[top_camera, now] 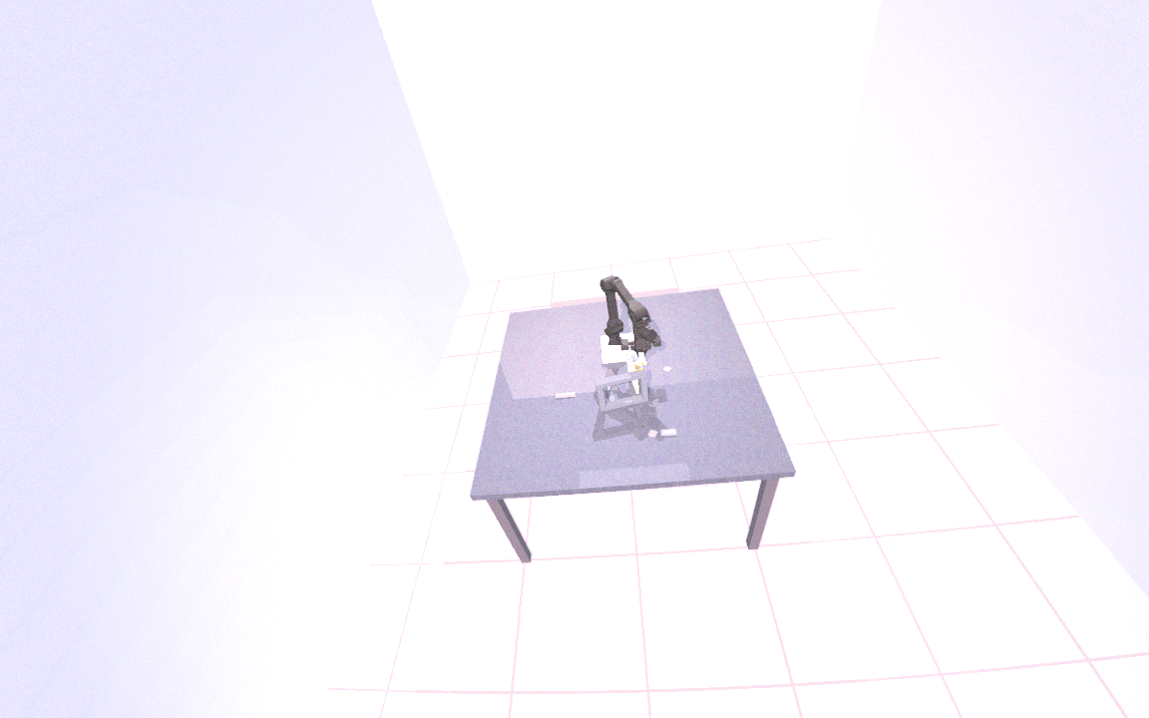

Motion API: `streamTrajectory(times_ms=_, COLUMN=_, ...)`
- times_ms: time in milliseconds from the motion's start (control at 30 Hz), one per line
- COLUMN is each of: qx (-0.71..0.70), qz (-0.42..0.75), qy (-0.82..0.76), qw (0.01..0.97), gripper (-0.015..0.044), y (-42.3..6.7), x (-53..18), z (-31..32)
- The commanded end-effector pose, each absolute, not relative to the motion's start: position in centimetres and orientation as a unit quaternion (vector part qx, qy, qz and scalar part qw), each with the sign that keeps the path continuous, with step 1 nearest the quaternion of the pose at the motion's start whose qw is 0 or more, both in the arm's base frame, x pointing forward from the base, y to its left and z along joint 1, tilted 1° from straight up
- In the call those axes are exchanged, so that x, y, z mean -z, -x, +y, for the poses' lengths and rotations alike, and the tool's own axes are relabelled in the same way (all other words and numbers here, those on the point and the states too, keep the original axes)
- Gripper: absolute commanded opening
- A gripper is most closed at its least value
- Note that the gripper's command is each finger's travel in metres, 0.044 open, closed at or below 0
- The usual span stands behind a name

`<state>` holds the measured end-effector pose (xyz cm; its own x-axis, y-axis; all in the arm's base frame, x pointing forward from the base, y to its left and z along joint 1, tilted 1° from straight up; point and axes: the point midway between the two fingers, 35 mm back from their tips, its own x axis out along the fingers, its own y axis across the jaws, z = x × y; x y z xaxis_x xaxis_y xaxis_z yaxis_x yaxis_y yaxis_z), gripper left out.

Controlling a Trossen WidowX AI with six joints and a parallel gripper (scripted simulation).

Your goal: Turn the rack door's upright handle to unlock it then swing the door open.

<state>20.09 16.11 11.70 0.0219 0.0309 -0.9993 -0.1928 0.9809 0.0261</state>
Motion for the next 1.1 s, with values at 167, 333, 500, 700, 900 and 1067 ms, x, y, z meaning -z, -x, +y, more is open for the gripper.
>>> streamTrajectory(times_ms=167, qx=-0.073, qz=0.695, qy=0.055, qw=0.713, gripper=0.0148, y=-20.1, x=-11.7, z=16.1)
streamTrajectory(times_ms=333, qx=-0.073, qz=0.695, qy=0.055, qw=0.713, gripper=0.028, y=-20.1, x=-11.7, z=16.1)
streamTrajectory(times_ms=500, qx=-0.073, qz=0.695, qy=0.055, qw=0.713, gripper=0.0289, y=-20.1, x=-12.0, z=16.1)
streamTrajectory(times_ms=700, qx=-0.073, qz=0.695, qy=0.055, qw=0.713, gripper=0.0289, y=-20.2, x=-12.8, z=16.1)
streamTrajectory(times_ms=900, qx=-0.073, qz=0.695, qy=0.055, qw=0.713, gripper=0.0289, y=-20.2, x=-13.6, z=16.2)
streamTrajectory(times_ms=1067, qx=-0.073, qz=0.695, qy=0.055, qw=0.713, gripper=0.0289, y=-20.2, x=-14.2, z=16.2)
